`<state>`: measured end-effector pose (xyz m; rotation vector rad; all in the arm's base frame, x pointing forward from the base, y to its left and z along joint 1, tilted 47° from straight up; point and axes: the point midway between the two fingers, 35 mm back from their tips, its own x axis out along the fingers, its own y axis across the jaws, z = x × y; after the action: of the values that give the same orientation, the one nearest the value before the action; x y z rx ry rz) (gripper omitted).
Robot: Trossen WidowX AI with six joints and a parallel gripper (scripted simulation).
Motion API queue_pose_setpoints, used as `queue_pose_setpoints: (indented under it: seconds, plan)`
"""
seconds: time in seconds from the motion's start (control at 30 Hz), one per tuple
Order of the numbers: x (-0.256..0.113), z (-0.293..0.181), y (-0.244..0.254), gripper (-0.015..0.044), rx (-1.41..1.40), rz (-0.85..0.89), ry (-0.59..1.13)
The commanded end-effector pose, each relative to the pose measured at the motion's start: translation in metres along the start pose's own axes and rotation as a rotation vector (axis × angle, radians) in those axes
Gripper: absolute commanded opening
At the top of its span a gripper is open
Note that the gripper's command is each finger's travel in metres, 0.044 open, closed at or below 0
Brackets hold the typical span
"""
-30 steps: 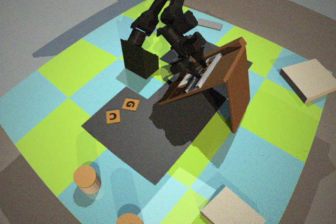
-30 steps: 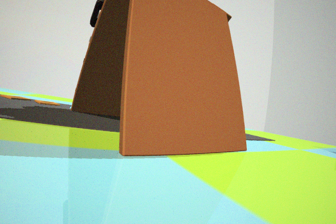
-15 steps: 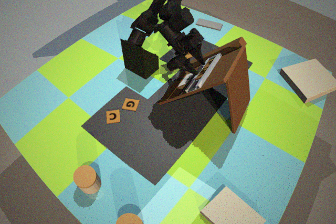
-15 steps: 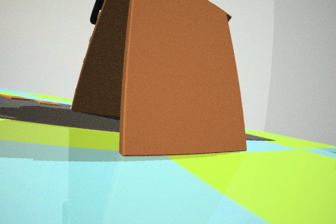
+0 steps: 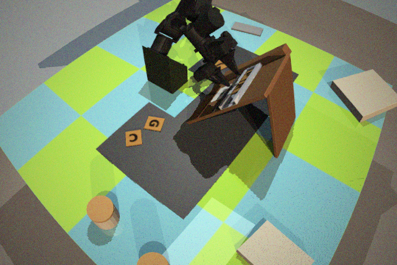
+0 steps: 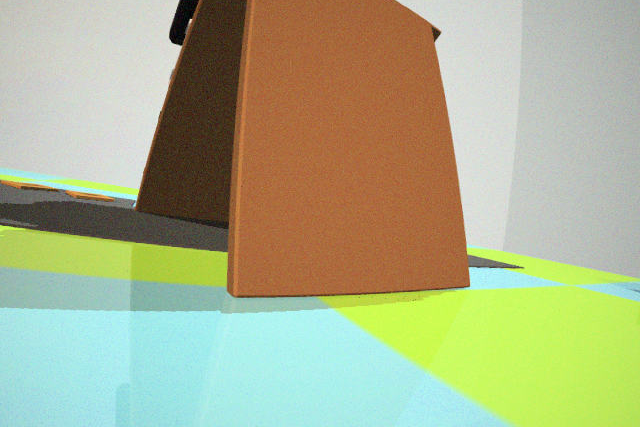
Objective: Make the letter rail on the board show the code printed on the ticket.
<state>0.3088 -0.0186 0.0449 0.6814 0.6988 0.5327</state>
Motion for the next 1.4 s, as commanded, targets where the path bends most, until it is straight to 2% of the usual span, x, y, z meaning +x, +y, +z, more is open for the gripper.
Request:
queue_pose_setpoints:
  seconds: [0.0, 0.97, 1.33, 1.37]
  plan:
    - [-0.003, 0.001, 0.000, 0.0295, -0.006, 0.004, -0.002]
    - [-0.016, 0.003, 0.002, 0.0295, -0.006, 0.003, -0.001]
    - [-0.015, 0.001, 0.001, 0.0006, 0.002, -0.001, 0.001]
    - [-0.015, 0.001, 0.001, 0.0000, 0.002, -0.001, 0.001]
